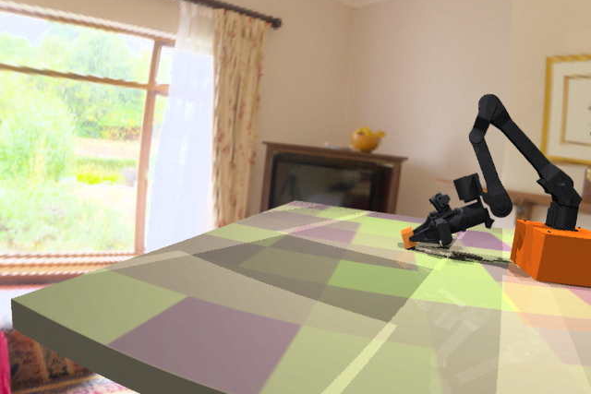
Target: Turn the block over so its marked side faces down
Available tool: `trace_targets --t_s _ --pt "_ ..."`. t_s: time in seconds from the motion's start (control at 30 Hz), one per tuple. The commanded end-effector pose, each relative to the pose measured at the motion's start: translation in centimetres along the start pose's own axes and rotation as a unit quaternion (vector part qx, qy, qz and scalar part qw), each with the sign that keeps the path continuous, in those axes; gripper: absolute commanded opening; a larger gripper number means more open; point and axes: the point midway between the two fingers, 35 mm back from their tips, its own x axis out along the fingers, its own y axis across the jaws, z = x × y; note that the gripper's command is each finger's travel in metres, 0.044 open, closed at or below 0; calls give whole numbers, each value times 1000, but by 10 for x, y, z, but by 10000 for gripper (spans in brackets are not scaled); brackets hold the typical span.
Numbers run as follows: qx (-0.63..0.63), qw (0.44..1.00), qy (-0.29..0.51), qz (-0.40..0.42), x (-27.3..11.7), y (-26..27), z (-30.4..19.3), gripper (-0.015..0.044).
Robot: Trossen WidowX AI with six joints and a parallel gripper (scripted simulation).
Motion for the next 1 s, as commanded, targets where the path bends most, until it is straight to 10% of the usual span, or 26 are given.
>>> trace_targets --t_s 0.0,0.27,0.97 --pt "2 1000 -1 1 0 0 0 236" --pt "2 1000 -1 1 0 0 0 440" --pt "2 1000 -1 1 0 0 0 440"
